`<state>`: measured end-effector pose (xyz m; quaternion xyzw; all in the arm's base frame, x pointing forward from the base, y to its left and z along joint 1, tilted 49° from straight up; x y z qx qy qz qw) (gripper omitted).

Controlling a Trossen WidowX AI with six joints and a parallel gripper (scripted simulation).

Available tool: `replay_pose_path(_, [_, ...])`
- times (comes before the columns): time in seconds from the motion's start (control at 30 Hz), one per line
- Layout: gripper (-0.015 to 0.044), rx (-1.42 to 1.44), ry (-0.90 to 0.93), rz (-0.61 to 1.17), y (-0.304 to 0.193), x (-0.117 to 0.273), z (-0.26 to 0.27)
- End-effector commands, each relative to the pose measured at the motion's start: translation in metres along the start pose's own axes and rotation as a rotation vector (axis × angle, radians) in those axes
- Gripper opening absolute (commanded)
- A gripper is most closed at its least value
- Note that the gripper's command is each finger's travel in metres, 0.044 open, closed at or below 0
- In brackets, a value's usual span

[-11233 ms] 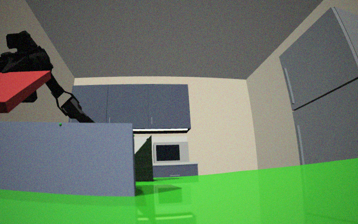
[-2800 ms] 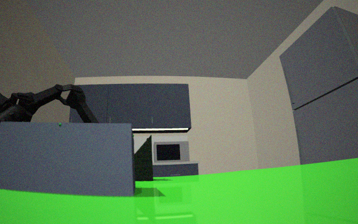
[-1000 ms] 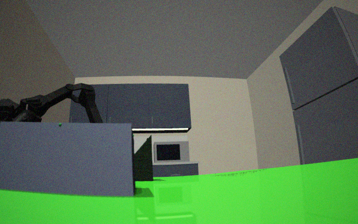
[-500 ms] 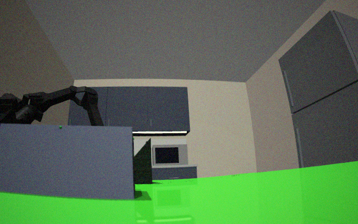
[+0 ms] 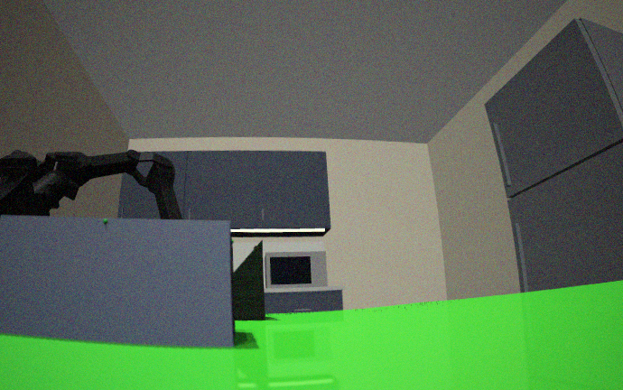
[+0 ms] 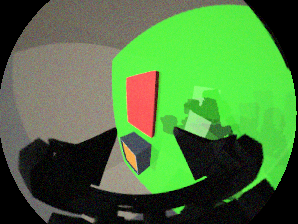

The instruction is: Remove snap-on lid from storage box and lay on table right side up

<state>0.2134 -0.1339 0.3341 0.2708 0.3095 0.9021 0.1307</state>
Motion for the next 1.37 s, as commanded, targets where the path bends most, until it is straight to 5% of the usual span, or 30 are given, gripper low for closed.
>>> replay_pose_path(0.0, [0.044, 0.0, 0.013, -0.015, 0.0019, 0.0118, 0.0074])
replay_pose_path(1.23, [0.044, -0.001, 0.012, -0.015, -0.0016, 0.0118, 0.0063])
replay_pose_path(1.33, [0.0361, -0.001, 0.012, -0.015, -0.0016, 0.0118, 0.0063])
Point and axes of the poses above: the point midway between the two fingers, 35 mm back from their tips, its own x axis back along the fingers, its own z axis across the jaws, y = z × x, the point moved 4 cm from there along x, back along the fingers, and after that the axes turned 12 degrees about -x, right-handed, at the moved point
